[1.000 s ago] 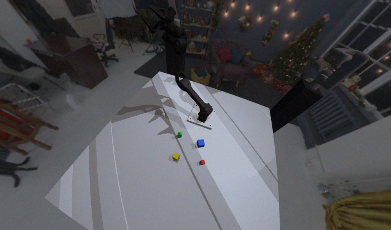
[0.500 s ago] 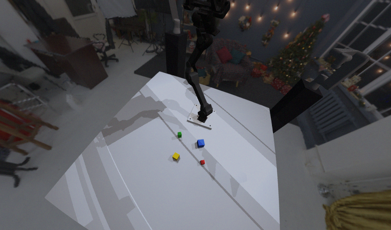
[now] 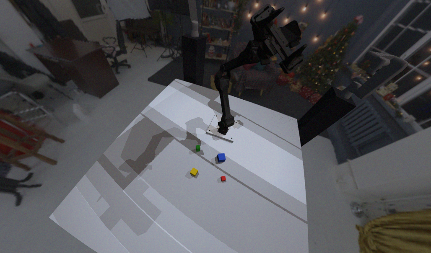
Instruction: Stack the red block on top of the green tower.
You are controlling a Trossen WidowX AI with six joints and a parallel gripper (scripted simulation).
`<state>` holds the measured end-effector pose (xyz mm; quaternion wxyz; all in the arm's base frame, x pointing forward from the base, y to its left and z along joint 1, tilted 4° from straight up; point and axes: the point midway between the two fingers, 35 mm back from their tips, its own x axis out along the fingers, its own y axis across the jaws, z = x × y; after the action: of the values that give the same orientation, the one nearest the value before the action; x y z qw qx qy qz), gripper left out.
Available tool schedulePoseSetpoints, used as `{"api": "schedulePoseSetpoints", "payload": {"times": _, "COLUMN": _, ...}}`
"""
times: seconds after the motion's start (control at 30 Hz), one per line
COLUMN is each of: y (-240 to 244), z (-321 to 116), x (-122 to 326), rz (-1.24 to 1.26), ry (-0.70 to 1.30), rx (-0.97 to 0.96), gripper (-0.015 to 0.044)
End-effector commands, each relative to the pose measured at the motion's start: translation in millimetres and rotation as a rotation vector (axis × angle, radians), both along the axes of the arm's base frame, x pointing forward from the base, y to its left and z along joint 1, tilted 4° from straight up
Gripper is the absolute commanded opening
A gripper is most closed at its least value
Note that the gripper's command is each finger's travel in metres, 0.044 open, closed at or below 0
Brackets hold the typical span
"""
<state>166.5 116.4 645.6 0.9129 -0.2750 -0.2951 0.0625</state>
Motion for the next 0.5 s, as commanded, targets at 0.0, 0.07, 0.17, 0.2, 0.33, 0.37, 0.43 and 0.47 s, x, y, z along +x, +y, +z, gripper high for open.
{"api": "schedulePoseSetpoints", "payload": {"times": 0.0, "y": 34.1, "z": -32.2, "x": 29.6, "rz": 0.013, "ry": 0.088, "rx": -0.094, "gripper": 0.044}}
{"api": "schedulePoseSetpoints", "payload": {"times": 0.07, "y": 50.3, "z": -52.2, "x": 47.1, "rz": 0.018, "ry": 0.145, "rx": -0.145, "gripper": 0.044}}
{"api": "schedulePoseSetpoints", "payload": {"times": 0.17, "y": 63.9, "z": -71.7, "x": 62.8, "rz": 0.024, "ry": 0.201, "rx": -0.189, "gripper": 0.044}}
{"api": "schedulePoseSetpoints", "payload": {"times": 0.2, "y": 70.0, "z": -79.9, "x": 69.0, "rz": 0.029, "ry": 0.225, "rx": -0.206, "gripper": 0.044}}
{"api": "schedulePoseSetpoints", "payload": {"times": 0.33, "y": 97.5, "z": -132.5, "x": 104.1, "rz": 0.049, "ry": 0.382, "rx": -0.297, "gripper": 0.044}}
{"api": "schedulePoseSetpoints", "payload": {"times": 0.37, "y": 103.0, "z": -147.5, "x": 112.8, "rz": 0.053, "ry": 0.427, "rx": -0.318, "gripper": 0.044}}
{"api": "schedulePoseSetpoints", "payload": {"times": 0.43, "y": 111.0, "z": -175.2, "x": 127.7, "rz": 0.059, "ry": 0.512, "rx": -0.352, "gripper": 0.044}}
{"api": "schedulePoseSetpoints", "payload": {"times": 0.47, "y": 114.2, "z": -189.8, "x": 134.9, "rz": 0.061, "ry": 0.557, "rx": -0.368, "gripper": 0.044}}
